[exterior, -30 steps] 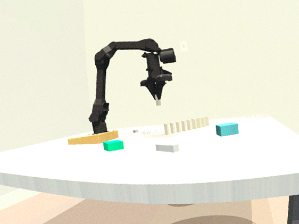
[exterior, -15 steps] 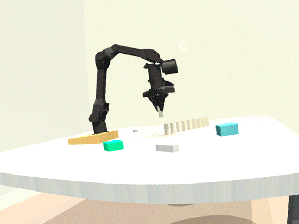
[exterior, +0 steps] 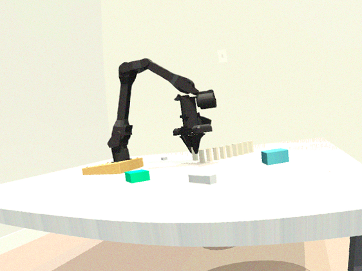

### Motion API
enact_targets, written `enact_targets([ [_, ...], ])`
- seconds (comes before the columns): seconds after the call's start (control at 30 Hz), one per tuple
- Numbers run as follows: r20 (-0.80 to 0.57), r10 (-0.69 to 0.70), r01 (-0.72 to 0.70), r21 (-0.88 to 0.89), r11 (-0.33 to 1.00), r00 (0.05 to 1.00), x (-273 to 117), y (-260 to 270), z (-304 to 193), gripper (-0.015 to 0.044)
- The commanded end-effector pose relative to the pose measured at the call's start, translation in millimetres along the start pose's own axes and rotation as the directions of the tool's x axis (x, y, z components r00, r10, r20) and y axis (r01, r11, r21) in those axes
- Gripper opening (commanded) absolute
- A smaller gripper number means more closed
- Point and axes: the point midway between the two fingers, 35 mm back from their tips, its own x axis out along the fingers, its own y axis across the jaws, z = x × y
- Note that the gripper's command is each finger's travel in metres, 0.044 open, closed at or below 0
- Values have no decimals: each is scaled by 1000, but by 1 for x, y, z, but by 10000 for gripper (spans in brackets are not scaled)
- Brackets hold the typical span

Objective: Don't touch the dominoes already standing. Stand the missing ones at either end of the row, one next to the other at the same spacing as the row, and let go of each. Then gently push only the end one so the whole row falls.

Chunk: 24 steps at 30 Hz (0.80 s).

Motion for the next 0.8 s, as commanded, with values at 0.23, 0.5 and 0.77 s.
enact_targets([
  [0.23,-3,9,-9,6,1000,1000,11,3,-1,107],
  [0.5,-3,9,-9,6,1000,1000,11,3,-1,212],
  [0.77,-3,9,-9,6,1000,1000,11,3,-1,422],
])
